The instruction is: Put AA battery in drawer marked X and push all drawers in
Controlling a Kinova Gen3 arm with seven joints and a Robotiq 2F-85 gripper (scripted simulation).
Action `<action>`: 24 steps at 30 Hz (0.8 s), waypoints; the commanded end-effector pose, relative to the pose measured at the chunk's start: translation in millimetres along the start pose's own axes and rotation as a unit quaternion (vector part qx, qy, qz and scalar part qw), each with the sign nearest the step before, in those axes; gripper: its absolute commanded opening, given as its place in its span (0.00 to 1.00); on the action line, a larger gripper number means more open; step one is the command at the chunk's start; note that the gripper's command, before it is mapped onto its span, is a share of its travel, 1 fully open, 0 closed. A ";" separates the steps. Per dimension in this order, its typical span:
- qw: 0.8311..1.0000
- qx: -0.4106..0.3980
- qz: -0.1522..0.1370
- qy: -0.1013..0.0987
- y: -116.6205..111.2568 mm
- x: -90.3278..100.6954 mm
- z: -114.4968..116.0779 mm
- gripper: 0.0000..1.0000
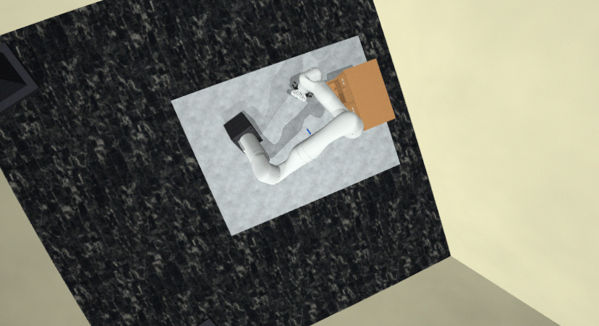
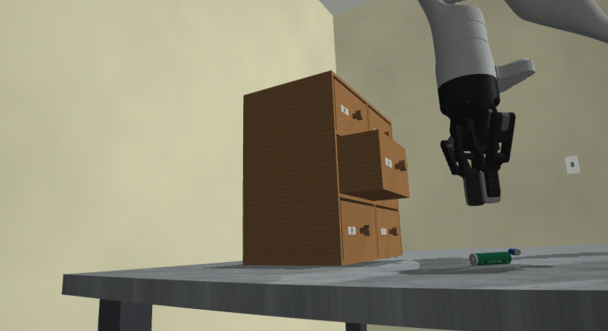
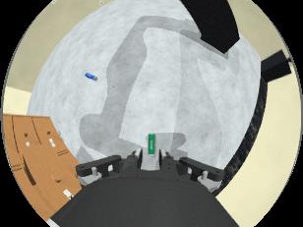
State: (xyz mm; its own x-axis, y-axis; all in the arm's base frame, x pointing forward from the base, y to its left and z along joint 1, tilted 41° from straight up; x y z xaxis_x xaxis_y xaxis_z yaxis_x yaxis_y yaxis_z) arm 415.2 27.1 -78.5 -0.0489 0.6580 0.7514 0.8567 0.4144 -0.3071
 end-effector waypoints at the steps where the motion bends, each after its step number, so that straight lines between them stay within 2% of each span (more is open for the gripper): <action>1: 1.000 0.000 -0.001 0.000 0.6 0.9 0.1 0.29; 13: 1.000 0.000 -0.001 0.000 0.6 -1.9 0.1 0.29; 24: 1.000 0.000 -0.001 0.000 0.7 -25.1 0.1 0.29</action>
Point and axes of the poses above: the point where the finger pads meet when closed, its own x axis back along the fingers, its own z axis across the jaws, y = z × x, the point moved 3 cm from there along x, back along the fingers, and after that the axes turned 4 degrees about x, right-handed, at the moved point
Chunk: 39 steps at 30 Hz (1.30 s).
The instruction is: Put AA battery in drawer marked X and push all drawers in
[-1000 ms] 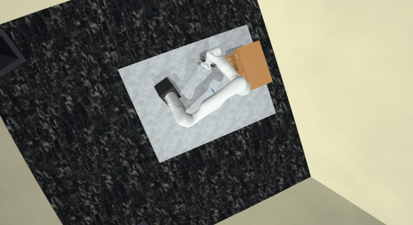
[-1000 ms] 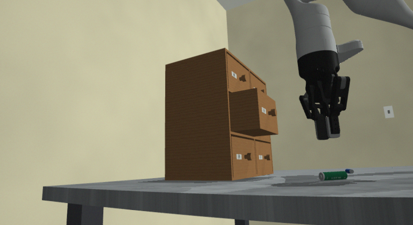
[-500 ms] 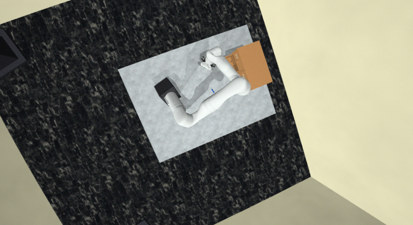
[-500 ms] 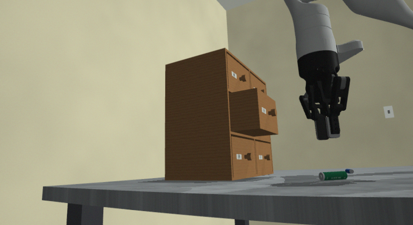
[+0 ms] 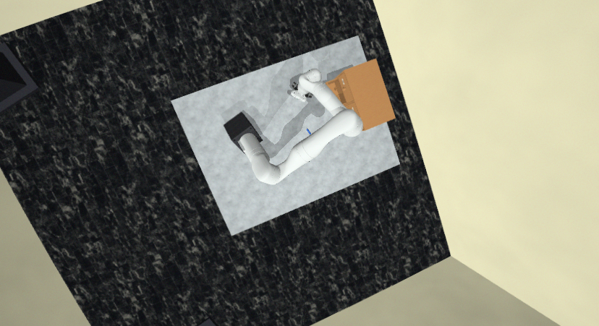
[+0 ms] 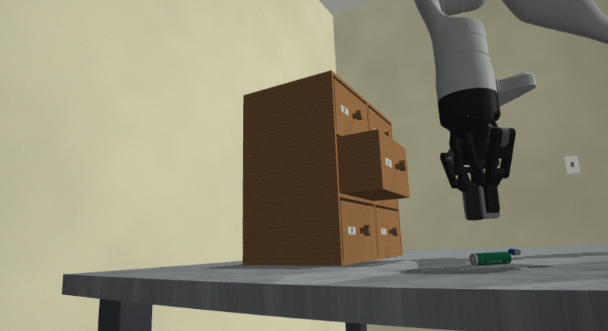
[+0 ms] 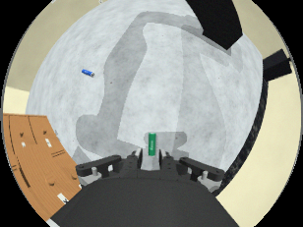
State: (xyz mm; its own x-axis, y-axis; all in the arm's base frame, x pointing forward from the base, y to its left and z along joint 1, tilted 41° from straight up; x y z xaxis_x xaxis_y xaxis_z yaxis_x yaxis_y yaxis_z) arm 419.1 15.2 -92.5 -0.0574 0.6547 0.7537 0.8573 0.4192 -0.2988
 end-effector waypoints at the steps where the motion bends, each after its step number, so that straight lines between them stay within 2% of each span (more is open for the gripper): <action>1: 1.000 0.001 0.004 0.000 -2.1 -6.5 1.4 0.29; 15: 1.000 0.001 0.004 0.000 -2.3 -31.4 1.4 0.29; 39: 1.000 0.001 0.004 0.000 -2.3 -32.5 1.5 0.29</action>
Point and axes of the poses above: the point where the finger pads meet when closed, its own x axis back along the fingers, its own z axis across the jaws, y = z × x, the point moved 3 cm from there along x, back along the fingers, and after that the axes turned 4 degrees about x, right-handed, at the moved point
